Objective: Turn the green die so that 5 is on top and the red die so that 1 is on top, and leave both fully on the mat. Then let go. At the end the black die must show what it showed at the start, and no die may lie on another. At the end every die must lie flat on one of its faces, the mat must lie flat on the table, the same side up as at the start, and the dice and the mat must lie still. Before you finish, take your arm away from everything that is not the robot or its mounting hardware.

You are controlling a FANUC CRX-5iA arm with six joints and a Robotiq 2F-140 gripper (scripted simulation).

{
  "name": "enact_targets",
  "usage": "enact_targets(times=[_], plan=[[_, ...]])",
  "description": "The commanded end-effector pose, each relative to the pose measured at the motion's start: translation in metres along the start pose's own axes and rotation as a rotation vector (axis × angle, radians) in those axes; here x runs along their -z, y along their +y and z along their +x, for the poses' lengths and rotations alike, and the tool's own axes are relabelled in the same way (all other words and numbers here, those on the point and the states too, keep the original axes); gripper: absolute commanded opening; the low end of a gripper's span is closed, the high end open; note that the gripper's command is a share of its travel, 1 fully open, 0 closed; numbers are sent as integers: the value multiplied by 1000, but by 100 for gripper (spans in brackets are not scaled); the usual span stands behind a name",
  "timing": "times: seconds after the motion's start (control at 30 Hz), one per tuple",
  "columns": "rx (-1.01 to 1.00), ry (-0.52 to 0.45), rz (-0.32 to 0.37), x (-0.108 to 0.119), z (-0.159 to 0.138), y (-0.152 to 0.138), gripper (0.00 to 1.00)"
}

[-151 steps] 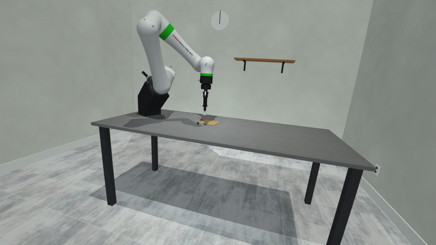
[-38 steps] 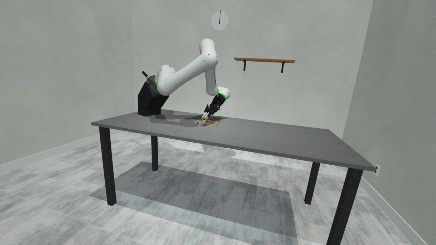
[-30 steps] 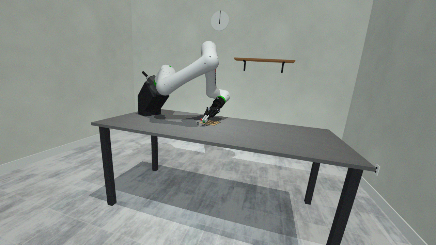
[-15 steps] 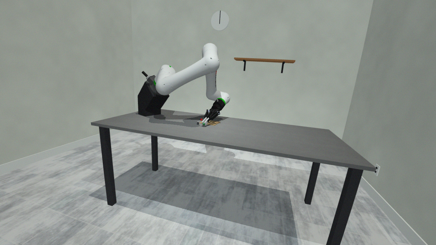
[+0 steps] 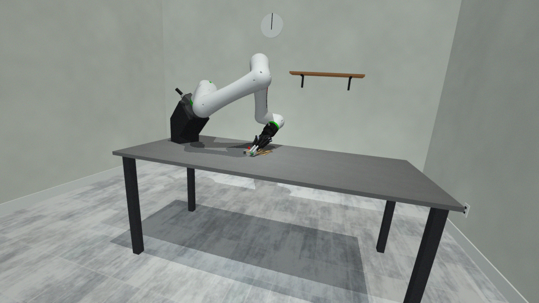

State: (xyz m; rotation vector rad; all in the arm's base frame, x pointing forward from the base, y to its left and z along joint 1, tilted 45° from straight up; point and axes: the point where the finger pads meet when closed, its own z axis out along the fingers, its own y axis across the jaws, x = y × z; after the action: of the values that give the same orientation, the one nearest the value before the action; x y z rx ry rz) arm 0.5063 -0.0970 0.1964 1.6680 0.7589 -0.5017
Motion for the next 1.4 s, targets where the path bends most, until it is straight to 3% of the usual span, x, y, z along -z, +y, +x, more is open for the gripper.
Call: enact_targets(times=[0.0, 1.37], plan=[[0, 0, 0, 0, 0, 0, 7], [0, 0, 0, -5, 10, 0, 7]])
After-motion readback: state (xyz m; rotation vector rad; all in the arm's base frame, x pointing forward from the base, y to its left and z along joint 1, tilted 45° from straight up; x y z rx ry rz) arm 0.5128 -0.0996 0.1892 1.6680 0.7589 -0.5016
